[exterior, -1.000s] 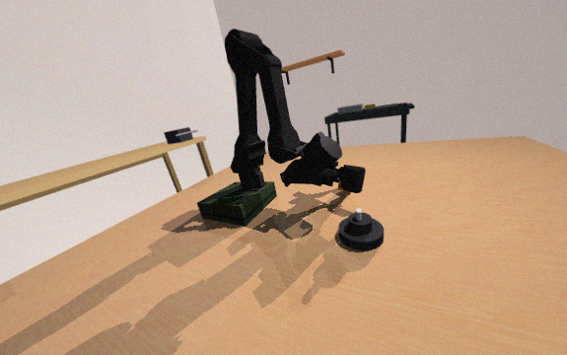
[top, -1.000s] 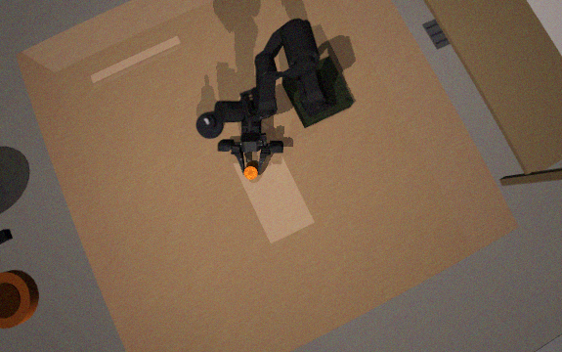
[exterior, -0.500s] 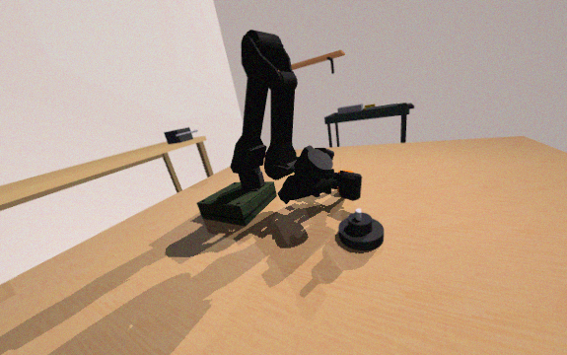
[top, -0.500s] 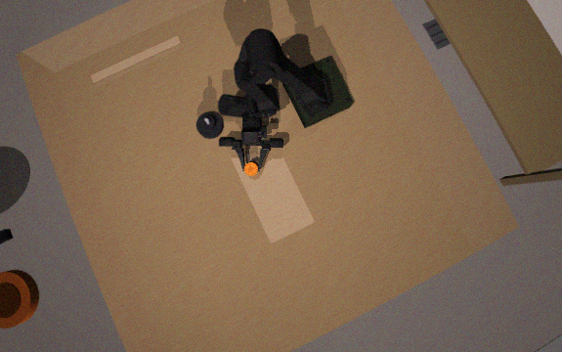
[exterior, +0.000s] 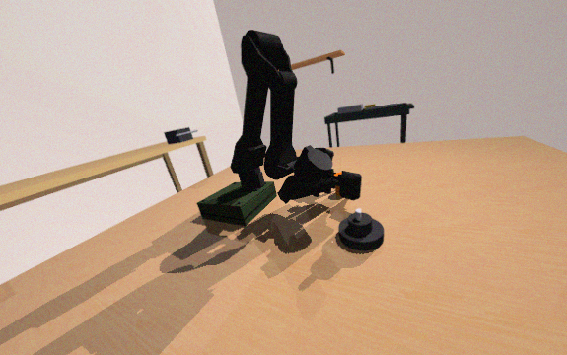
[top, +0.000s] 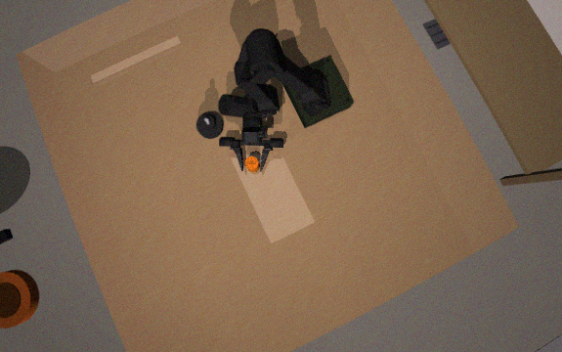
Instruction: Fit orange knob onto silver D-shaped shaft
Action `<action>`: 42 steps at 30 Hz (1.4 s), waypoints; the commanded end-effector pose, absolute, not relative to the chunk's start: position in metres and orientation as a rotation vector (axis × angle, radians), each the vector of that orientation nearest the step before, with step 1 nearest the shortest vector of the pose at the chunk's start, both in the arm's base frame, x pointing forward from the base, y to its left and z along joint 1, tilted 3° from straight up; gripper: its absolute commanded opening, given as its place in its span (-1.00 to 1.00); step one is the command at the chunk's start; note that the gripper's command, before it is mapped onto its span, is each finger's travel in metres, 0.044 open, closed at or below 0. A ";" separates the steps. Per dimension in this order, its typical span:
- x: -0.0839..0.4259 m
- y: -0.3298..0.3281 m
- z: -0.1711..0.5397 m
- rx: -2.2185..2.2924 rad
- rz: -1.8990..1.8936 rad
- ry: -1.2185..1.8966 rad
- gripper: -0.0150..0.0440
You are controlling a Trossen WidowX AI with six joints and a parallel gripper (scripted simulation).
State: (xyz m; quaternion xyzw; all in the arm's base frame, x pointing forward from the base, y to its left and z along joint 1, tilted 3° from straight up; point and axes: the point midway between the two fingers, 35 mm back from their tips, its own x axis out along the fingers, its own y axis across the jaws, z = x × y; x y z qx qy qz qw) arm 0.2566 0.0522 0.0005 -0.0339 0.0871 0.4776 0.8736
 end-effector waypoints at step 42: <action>0.259 0.048 0.081 -0.073 0.997 0.181 1.00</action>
